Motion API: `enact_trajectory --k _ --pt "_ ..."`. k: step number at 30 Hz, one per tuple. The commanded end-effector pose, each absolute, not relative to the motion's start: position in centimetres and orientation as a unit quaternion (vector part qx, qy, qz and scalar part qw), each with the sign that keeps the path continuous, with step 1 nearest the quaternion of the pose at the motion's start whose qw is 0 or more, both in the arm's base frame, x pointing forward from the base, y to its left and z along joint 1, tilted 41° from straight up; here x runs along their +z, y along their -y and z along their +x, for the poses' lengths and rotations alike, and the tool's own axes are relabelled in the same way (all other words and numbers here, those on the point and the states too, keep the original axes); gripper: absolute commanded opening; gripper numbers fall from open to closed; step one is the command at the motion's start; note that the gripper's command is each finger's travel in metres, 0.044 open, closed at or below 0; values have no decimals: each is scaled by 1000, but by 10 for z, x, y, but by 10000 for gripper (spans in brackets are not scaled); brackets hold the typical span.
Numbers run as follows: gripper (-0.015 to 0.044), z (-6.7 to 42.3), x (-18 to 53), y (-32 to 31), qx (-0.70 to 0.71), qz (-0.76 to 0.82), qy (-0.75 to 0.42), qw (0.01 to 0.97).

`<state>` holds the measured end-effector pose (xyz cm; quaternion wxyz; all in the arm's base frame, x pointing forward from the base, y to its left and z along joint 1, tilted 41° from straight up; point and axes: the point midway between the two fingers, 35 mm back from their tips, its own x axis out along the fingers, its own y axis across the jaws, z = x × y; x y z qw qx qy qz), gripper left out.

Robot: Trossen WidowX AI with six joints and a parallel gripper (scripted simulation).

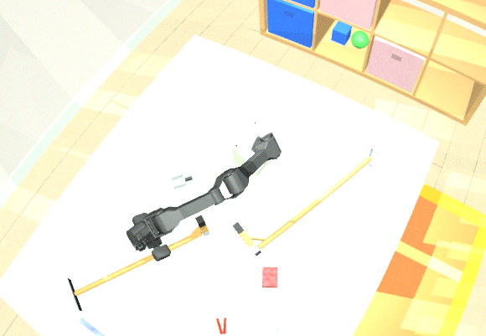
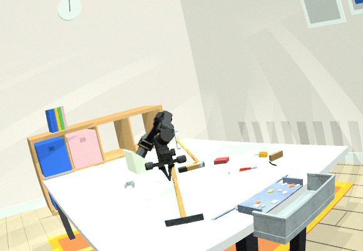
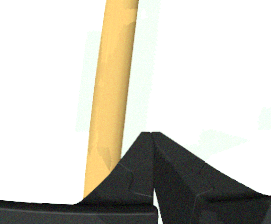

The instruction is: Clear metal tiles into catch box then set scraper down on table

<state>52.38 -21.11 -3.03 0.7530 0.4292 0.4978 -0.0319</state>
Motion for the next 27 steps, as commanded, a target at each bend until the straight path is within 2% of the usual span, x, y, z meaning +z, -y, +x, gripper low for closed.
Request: enact_trajectory --k 1,9,20,27 --pt "0 522 -14 223 -28 427 -493 758" --pt "0 515 5 237 -29 427 -493 758" --pt "0 491 -5 270 -32 429 -491 757" --pt "0 491 -8 268 -31 429 -491 758"
